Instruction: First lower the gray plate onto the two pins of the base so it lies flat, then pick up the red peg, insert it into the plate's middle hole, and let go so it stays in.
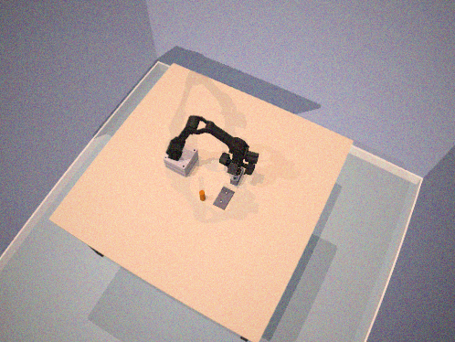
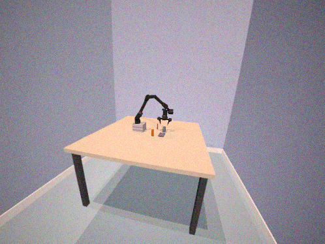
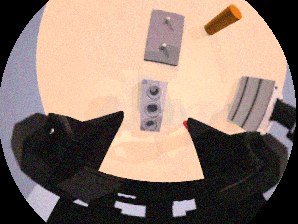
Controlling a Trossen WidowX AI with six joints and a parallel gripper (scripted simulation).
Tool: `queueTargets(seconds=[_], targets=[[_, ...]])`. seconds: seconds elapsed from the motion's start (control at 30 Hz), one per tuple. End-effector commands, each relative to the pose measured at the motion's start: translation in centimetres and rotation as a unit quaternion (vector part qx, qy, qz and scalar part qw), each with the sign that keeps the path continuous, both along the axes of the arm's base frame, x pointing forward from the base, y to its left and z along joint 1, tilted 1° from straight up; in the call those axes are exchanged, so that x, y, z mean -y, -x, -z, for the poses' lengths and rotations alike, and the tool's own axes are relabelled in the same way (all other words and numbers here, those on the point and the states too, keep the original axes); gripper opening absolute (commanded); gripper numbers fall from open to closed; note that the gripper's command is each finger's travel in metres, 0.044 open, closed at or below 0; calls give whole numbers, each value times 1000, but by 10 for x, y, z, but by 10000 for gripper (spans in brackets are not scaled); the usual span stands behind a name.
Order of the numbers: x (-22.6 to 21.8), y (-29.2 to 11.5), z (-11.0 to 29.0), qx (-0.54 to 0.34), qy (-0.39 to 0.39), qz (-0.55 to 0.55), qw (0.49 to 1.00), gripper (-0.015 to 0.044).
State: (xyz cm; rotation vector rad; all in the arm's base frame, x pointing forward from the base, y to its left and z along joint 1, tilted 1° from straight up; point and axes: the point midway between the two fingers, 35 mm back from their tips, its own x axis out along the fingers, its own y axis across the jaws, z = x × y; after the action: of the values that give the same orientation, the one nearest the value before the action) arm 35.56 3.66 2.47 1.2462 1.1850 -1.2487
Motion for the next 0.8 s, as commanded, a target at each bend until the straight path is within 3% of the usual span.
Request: queueTargets(seconds=[0.0,0.77], targets=[[0,-3,3,10,1,3,1000,440],[-1,-5,42,10,1,3,1000,440]])
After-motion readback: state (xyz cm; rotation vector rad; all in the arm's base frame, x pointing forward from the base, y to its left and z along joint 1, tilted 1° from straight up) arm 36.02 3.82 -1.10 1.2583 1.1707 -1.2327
